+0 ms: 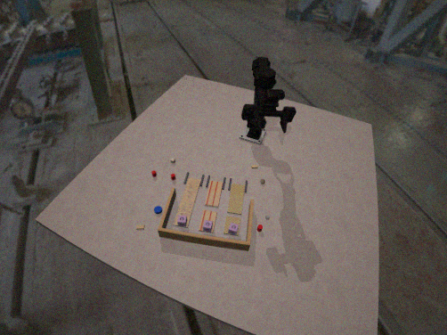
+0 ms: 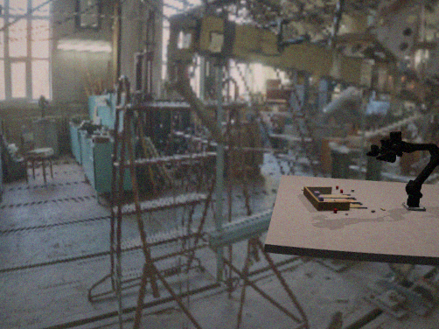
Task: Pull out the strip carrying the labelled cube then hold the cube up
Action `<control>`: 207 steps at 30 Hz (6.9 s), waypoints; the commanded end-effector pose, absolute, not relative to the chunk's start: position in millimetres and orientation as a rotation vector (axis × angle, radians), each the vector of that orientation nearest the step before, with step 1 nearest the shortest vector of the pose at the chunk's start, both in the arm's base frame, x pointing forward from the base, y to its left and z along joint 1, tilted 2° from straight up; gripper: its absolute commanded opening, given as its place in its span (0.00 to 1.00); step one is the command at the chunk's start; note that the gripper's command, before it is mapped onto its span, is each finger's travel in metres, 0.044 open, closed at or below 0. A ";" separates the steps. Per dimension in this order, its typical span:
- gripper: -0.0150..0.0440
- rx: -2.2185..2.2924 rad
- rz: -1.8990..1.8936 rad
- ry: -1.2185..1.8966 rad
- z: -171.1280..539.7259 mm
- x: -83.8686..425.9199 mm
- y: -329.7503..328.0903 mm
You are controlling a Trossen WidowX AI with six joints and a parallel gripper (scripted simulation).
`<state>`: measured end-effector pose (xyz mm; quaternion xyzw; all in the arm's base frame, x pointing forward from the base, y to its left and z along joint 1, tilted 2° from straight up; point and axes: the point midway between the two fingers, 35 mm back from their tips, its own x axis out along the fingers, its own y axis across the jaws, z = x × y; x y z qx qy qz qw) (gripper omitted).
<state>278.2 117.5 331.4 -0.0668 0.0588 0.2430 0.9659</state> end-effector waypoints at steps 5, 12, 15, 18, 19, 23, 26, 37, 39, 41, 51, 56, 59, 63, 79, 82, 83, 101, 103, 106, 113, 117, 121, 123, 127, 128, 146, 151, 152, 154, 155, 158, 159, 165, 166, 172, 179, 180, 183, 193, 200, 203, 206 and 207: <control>0.93 -0.017 0.027 0.492 239.5 301.6 5.0; 0.93 0.009 -0.055 0.552 224.4 298.2 -14.9; 0.93 0.009 -0.055 0.552 224.4 298.2 -14.9; 0.93 0.009 -0.055 0.552 224.4 298.2 -14.9; 0.93 0.009 -0.055 0.552 224.4 298.2 -14.9; 0.93 0.009 -0.055 0.552 224.4 298.2 -14.9; 0.93 0.009 -0.055 0.552 224.4 298.2 -14.9; 0.71 -0.049 -0.059 0.686 223.3 318.3 -26.5; 0.62 -0.079 -0.057 0.763 220.9 329.9 -33.9; 0.53 -0.106 -0.051 0.840 217.0 341.4 -41.7; 0.25 -0.200 0.038 1.222 177.2 390.5 -87.3; 0.25 -0.216 0.120 1.404 145.2 405.6 -113.4; 0.25 -0.215 0.167 1.484 128.1 409.5 -125.5; 0.25 -0.215 0.170 1.490 126.9 409.4 -128.6; 0.25 -0.216 0.170 1.490 105.2 412.6 -130.9; 0.25 -0.216 0.170 1.490 100.3 413.1 -131.1; 0.25 -0.216 0.170 1.490 98.7 413.3 -131.2; 0.25 -0.216 0.170 1.490 69.2 414.5 -132.9; 0.25 -0.216 0.170 1.490 66.0 414.4 -133.2; 0.25 -0.216 0.170 1.490 61.1 414.3 -133.7; 0.25 -0.216 0.170 1.490 57.1 414.1 -134.0; 0.25 -0.216 0.170 1.490 57.1 414.1 -134.0; 0.25 -0.216 0.170 1.490 57.0 414.1 -134.1; 0.25 -0.216 0.170 1.490 57.0 414.1 -134.1; 0.25 -0.216 0.170 1.490 57.0 414.1 -134.1; 0.25 -0.216 0.170 1.490 57.0 414.1 -134.1; 0.25 -0.216 0.170 1.490 55.3 414.3 -134.1; 0.25 -0.216 0.170 1.490 54.8 414.3 -134.1; 0.25 -0.216 0.170 1.490 54.7 414.3 -134.1; 0.25 -0.216 0.170 1.490 54.5 414.3 -134.2; 0.25 -0.216 0.170 1.490 54.4 414.3 -134.2; 0.25 -0.216 0.170 1.490 54.1 414.4 -134.2; 0.25 -0.216 0.170 1.490 54.0 414.4 -134.2; 0.25 -0.216 0.170 1.490 53.4 414.6 -134.2; 0.25 -0.216 0.170 1.490 53.3 414.6 -134.3; 0.25 -0.216 0.170 1.490 52.7 414.9 -134.4; 0.25 -0.216 0.170 1.491 52.1 408.7 -136.4; 0.25 -0.216 0.170 1.491 52.0 407.3 -136.8; 0.25 -0.216 0.170 1.491 51.5 402.8 -138.1; 0.25 -0.216 0.170 1.492 49.7 387.6 -142.3; 0.25 -0.216 0.170 1.493 48.4 377.3 -145.3; 0.25 -0.216 0.170 1.494 47.9 372.9 -146.5; 0.25 -0.216 0.170 1.494 47.4 368.6 -147.7; 0.25 -0.216 0.170 1.494 47.2 367.1 -148.2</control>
